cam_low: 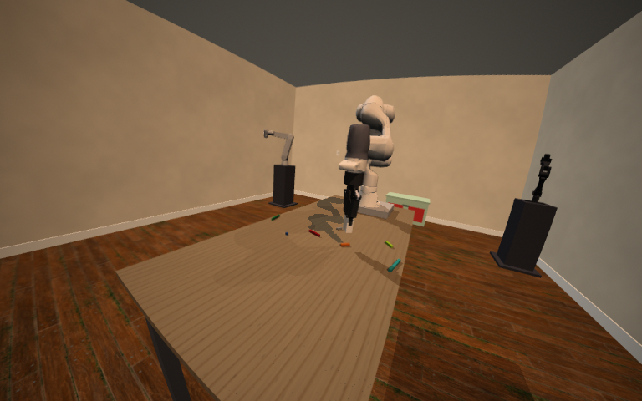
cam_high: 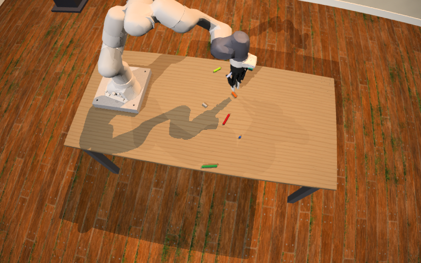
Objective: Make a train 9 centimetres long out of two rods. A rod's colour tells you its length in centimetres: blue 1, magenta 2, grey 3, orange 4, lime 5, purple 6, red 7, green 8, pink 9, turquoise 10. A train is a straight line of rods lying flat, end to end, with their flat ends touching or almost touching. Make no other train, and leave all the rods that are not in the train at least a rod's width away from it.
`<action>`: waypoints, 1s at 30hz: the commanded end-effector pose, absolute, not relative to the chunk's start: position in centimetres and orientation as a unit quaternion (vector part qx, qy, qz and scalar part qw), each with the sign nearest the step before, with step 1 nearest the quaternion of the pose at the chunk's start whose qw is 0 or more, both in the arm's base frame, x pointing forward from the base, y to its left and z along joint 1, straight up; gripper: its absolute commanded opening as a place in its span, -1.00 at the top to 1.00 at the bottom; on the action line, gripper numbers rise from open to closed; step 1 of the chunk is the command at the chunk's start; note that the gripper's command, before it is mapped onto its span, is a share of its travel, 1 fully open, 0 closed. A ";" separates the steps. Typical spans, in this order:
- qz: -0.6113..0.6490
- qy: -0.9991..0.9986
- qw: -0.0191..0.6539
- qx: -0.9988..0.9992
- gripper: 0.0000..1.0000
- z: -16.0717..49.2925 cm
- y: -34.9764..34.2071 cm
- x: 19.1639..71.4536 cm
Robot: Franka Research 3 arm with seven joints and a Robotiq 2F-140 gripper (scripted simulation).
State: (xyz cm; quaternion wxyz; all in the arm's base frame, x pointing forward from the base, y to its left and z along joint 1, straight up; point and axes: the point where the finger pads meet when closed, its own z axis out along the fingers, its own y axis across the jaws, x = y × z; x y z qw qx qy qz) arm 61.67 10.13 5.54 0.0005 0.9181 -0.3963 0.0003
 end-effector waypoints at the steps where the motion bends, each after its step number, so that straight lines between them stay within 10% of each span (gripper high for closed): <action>1: 0.000 -0.393 0.001 0.920 0.54 5.3 10.0 61.6; 30: 0.000 -0.393 0.001 0.920 0.54 1.8 10.0 61.6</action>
